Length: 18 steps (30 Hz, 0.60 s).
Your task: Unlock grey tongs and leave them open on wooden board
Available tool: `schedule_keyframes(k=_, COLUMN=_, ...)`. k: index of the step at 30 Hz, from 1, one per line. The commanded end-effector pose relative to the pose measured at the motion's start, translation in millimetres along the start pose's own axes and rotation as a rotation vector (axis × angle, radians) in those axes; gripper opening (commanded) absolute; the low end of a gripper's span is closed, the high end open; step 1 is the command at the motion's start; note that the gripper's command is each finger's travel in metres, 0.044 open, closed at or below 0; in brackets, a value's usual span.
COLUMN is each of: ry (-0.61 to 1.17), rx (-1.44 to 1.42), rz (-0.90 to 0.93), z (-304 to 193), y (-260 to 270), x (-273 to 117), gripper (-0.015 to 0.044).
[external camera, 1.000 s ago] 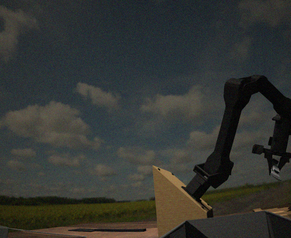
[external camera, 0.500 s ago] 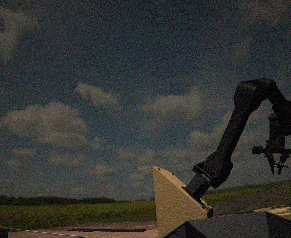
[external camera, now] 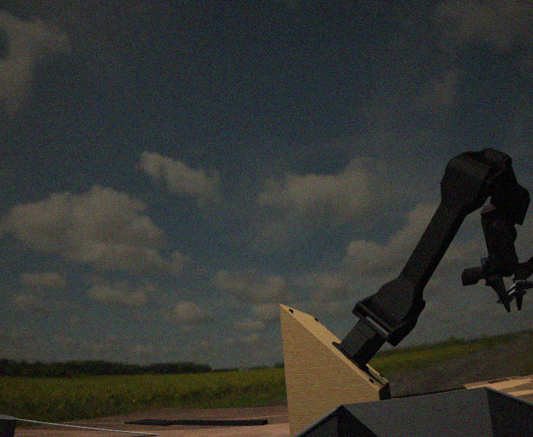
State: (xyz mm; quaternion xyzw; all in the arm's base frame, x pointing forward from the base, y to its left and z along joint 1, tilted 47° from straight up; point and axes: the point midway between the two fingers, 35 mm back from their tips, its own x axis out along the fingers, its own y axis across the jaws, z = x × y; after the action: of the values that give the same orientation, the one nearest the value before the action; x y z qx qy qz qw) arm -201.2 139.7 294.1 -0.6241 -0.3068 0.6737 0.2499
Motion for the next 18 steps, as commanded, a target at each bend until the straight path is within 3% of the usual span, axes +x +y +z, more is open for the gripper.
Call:
schedule_keyframes(k=1, ry=0.005, rx=0.001, rz=-0.018, z=0.6, y=-2.3, x=-2.0, gripper=-0.015)
schedule_keyframes(k=18, ry=0.006, rx=0.003, rz=-0.01, z=4.5, y=-1.3, x=15.9, gripper=-0.015)
